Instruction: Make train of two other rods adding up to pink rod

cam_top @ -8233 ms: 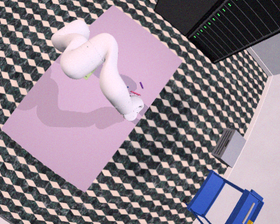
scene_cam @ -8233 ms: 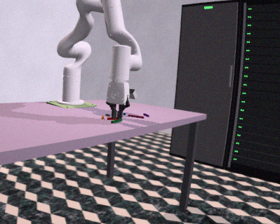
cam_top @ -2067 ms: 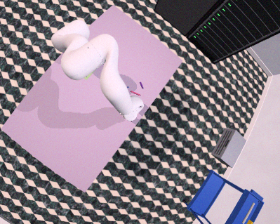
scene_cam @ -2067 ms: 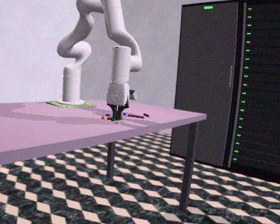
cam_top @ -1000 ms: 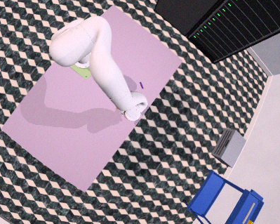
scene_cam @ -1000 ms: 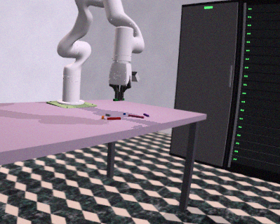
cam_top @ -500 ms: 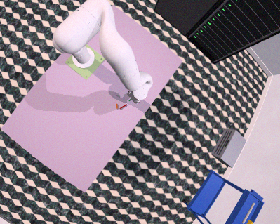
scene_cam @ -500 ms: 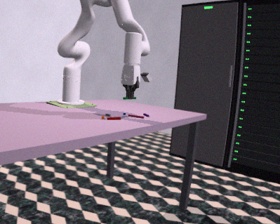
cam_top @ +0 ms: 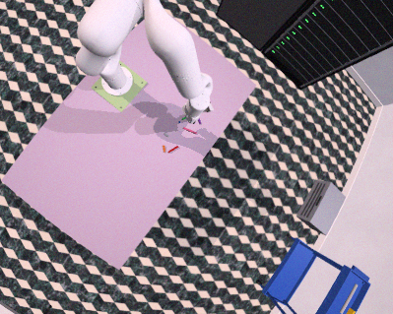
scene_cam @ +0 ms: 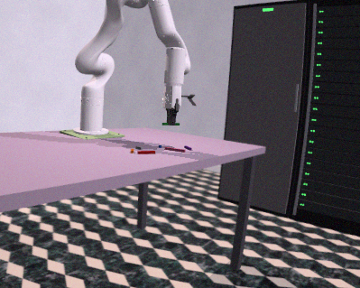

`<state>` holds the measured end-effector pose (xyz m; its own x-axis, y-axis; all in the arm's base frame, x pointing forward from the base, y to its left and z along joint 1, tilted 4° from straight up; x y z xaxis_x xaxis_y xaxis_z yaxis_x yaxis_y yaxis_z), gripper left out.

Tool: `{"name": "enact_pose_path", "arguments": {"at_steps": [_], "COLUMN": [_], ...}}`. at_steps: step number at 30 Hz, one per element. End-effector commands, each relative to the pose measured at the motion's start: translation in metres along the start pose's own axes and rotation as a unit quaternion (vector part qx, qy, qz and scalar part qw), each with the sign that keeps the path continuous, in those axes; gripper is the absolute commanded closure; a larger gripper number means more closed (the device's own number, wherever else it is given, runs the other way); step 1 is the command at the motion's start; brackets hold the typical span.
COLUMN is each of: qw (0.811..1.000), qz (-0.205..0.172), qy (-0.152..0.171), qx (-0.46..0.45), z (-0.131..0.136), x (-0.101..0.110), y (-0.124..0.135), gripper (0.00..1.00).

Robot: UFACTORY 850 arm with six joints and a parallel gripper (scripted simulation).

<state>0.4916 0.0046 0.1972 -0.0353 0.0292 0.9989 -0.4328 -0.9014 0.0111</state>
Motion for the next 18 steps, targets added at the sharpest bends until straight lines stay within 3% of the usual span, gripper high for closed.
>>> {"name": "enact_pose_path", "arguments": {"at_steps": [1, 18], "qw": [1.000, 1.000], "qz": [-0.009, -0.009], "qy": [0.006, 0.006], "qx": [-0.006, -0.007], "z": [-0.0030, -0.0030], "x": [0.0009, -0.0024], "y": [-0.0043, -0.0043], "gripper": [0.96, 0.96]}}
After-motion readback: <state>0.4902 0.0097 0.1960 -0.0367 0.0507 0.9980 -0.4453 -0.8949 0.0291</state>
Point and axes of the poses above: the point where the finger pads meet when closed, its own x axis back along the fingers, its own z axis across the jaws, y = z × x, the point moved 7 cm from there along x, back along the fingers, and after that the axes turned 10 degrees about x, right-handed, at the moved point
